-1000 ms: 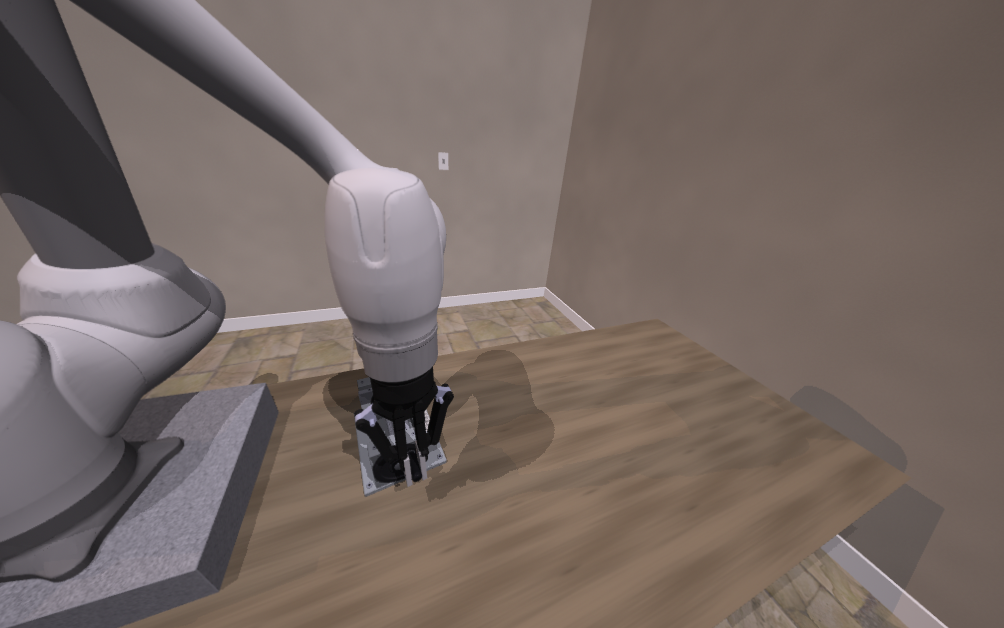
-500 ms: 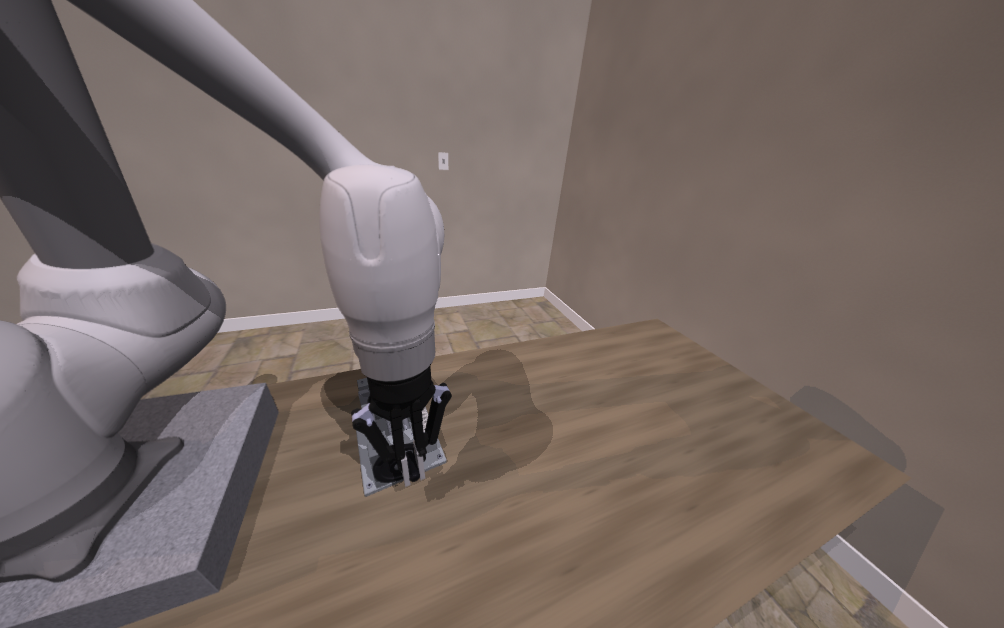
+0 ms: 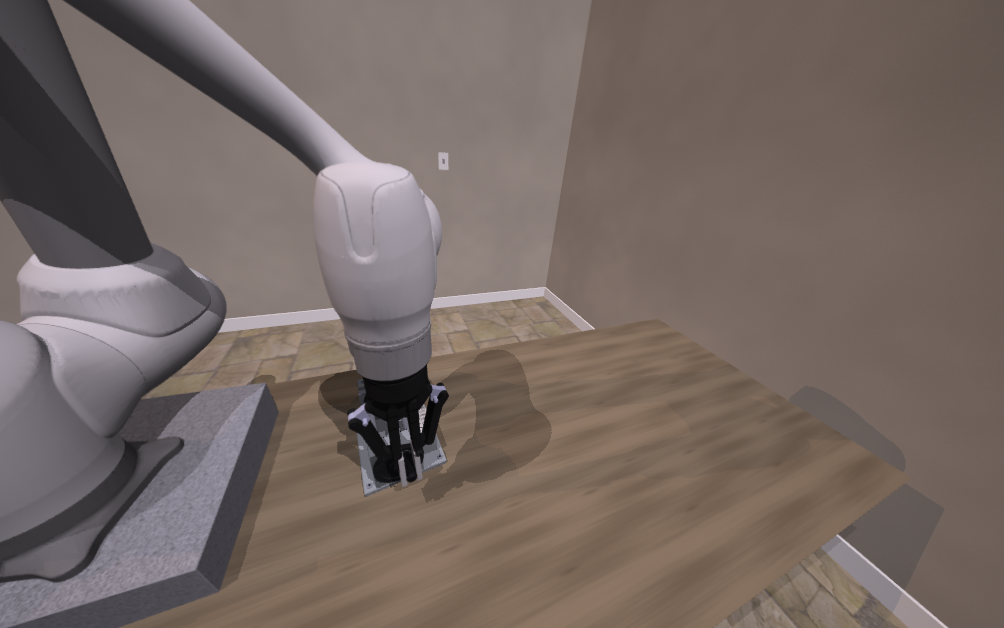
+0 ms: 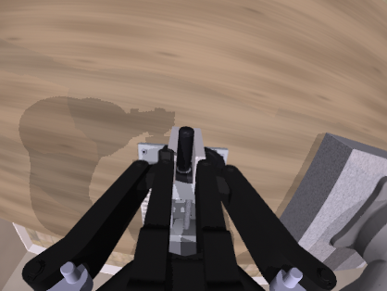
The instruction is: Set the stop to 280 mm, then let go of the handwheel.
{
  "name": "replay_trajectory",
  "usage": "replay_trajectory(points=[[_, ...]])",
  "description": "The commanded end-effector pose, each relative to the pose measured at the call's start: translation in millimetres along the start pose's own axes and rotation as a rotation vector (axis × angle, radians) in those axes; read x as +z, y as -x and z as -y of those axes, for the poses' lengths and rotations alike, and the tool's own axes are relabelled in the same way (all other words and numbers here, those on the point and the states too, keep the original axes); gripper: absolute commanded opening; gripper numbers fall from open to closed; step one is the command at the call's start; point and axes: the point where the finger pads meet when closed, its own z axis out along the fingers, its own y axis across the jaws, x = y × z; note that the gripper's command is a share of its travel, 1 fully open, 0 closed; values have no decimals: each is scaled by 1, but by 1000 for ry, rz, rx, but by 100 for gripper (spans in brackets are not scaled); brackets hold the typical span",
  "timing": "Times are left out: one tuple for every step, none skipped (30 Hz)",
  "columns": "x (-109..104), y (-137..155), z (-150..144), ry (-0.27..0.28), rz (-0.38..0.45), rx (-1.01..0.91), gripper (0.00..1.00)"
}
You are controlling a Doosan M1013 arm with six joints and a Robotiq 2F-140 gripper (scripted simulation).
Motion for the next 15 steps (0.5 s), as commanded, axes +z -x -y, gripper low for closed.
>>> replay_trajectory(points=[[-1, 0, -2, 1, 0, 0, 4], [-1, 0, -2, 1, 0, 0, 4], [-1, 0, -2, 1, 0, 0, 4], [-1, 0, -2, 1, 0, 0, 4], [-1, 0, -3, 1, 0, 0, 4], [-1, 0, -3, 1, 0, 0, 4], [-1, 0, -4, 1, 0, 0, 4], [-1, 0, -4, 1, 0, 0, 4], [-1, 0, -5, 1, 0, 0, 4], [-2, 0, -5, 1, 0, 0, 4], [-2, 0, -6, 1, 0, 0, 4], [-2, 0, -7, 1, 0, 0, 4], [-2, 0, -7, 1, 0, 0, 4], [-2, 0, -8, 1, 0, 0, 4], [-2, 0, -8, 1, 0, 0, 4]])
